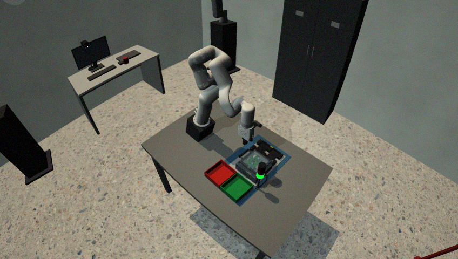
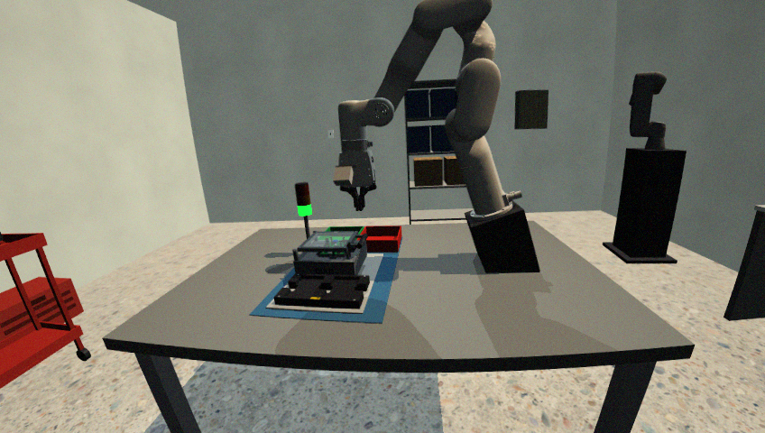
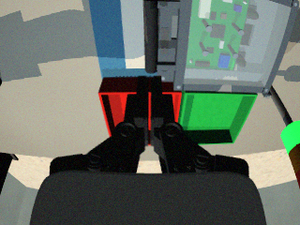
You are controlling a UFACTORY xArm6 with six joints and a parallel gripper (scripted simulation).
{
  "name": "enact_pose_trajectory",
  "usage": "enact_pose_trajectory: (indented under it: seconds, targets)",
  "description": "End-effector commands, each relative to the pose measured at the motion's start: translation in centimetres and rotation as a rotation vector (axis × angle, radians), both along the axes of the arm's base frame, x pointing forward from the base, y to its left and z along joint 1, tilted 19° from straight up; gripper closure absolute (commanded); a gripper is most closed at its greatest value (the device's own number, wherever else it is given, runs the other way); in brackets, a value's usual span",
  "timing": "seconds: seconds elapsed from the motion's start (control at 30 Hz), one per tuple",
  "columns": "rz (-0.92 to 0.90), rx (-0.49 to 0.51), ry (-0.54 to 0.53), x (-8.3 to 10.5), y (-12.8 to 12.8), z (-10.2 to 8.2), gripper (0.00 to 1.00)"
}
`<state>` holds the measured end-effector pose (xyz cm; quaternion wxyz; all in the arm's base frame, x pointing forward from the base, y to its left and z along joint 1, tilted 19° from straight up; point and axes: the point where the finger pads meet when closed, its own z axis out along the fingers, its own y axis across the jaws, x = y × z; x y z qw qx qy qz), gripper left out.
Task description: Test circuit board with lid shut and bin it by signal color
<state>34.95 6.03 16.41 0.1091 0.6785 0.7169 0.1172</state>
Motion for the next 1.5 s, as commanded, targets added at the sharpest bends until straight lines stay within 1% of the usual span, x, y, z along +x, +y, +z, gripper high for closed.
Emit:
enact_pose_trajectory:
  seconds: [0.0, 0.37, 0.7, 0.87, 1.2, 1.27, 1.37, 1.47]
  targets:
    - [0.000, 0.001, -0.003, 0.03, 0.02, 0.29, 1.00]
    - [-0.009, 0.004, -0.003, 0.03, 0.02, 0.30, 1.00]
    - [-0.097, 0.033, -0.001, 0.03, 0.02, 0.30, 1.00]
    - [-0.211, 0.071, 0.001, 0.03, 0.02, 0.30, 1.00]
    - [-0.510, 0.171, 0.008, 0.03, 0.02, 0.30, 1.00]
    - [-0.510, 0.171, 0.008, 0.03, 0.02, 0.30, 1.00]
    - [-0.630, 0.211, 0.011, 0.03, 0.02, 0.30, 1.00]
    - [-0.709, 0.237, 0.012, 0.03, 0.02, 0.30, 1.00]
